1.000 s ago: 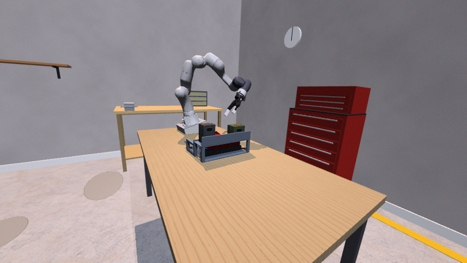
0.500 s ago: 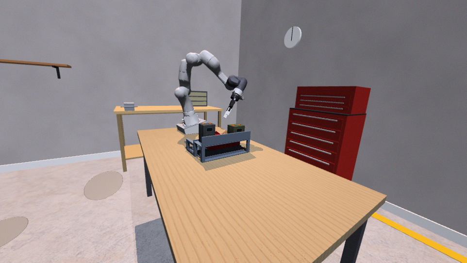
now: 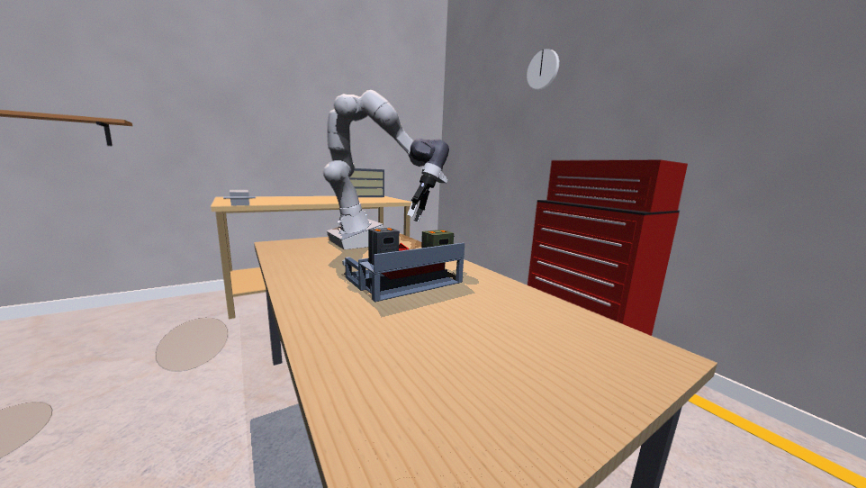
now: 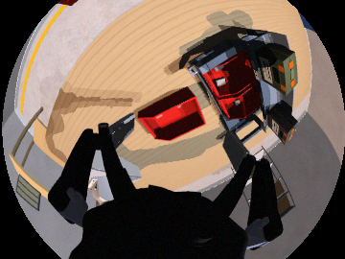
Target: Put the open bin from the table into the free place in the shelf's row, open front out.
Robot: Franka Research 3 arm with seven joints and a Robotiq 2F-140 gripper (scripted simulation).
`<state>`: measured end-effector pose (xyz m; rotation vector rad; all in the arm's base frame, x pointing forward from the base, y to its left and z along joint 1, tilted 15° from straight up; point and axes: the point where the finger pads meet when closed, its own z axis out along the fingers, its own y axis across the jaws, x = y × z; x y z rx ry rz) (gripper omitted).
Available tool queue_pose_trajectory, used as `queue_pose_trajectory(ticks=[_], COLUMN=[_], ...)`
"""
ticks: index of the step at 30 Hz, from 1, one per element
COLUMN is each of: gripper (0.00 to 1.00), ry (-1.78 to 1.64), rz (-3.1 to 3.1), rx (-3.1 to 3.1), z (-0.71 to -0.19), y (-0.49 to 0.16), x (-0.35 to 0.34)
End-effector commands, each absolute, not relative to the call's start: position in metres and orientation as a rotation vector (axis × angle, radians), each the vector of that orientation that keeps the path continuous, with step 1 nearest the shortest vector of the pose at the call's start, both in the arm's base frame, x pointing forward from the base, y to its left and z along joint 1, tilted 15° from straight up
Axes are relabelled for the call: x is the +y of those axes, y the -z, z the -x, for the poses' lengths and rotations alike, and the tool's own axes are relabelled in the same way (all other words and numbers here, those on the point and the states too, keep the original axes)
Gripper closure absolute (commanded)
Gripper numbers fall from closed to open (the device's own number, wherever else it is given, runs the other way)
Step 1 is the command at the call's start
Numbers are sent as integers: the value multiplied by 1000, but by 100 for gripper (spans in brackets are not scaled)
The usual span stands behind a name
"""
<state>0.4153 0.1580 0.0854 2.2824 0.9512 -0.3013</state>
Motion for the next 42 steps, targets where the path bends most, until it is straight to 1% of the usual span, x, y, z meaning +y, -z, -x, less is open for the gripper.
queue_pose_trajectory(ticks=[1, 22, 42], gripper=[0, 0, 0], ry=[192, 51, -34], rz=[-2402, -2697, -2851], rx=[767, 257, -194], z=[-415, -400, -388], y=[-81, -75, -73], x=[159, 131, 117])
